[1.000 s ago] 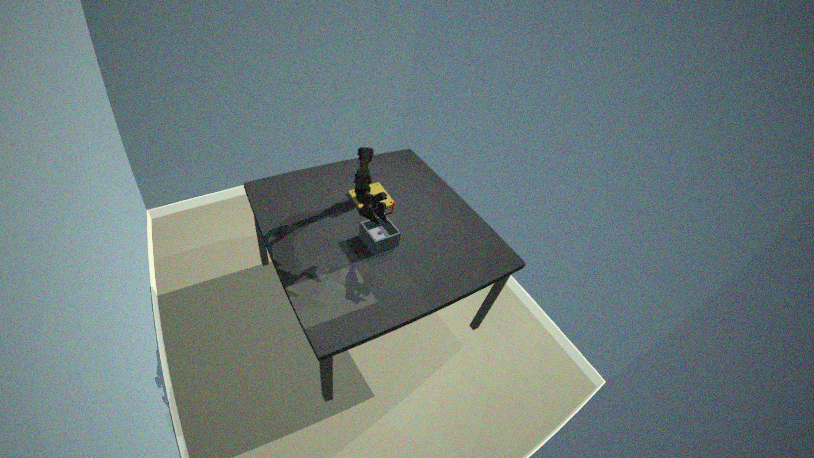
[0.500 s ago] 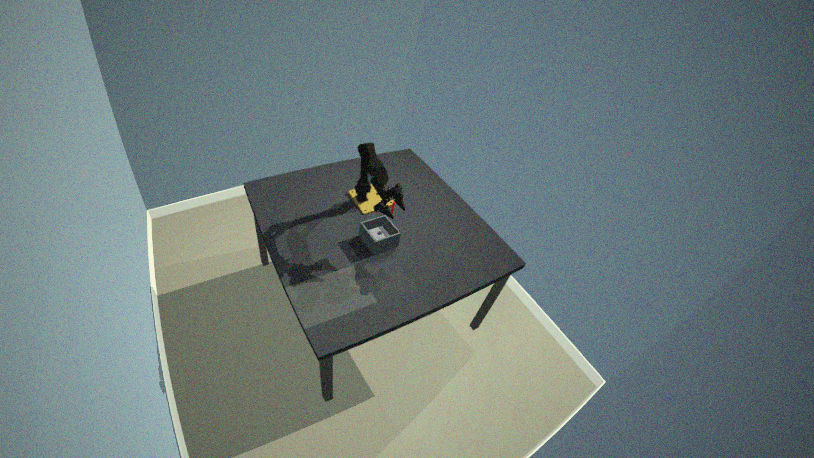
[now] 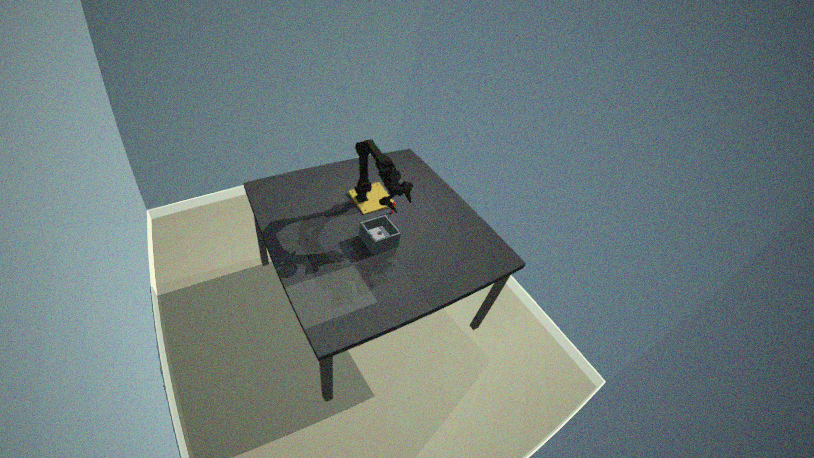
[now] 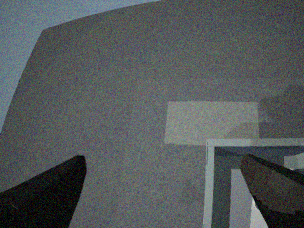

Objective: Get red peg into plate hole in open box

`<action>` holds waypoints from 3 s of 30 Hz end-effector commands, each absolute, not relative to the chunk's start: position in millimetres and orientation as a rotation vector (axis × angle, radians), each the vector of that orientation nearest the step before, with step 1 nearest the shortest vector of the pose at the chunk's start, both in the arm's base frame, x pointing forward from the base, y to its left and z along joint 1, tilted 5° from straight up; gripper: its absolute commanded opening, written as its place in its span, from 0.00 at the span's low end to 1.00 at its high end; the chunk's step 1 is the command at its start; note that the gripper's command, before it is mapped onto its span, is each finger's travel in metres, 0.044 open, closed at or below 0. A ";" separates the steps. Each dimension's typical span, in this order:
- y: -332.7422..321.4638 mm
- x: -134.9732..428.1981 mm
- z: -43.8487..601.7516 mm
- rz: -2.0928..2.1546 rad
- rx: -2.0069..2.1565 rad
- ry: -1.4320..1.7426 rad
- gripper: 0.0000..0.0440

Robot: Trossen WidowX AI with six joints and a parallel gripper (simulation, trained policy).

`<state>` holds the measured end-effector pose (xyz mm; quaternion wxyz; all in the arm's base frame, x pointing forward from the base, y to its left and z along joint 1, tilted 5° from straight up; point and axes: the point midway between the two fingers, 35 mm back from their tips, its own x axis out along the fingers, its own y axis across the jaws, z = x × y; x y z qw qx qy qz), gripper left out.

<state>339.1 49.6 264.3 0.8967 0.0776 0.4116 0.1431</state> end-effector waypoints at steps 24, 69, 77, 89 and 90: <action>103.8 202.6 179.5 -0.262 0.611 1.411 1.00; 128.9 161.7 39.6 -0.704 0.930 1.471 0.11; 122.3 169.5 60.0 -0.633 0.895 1.425 0.00; 105.2 189.0 113.6 -0.509 0.820 1.299 0.00; 103.4 191.2 118.5 -0.503 0.816 1.287 0.00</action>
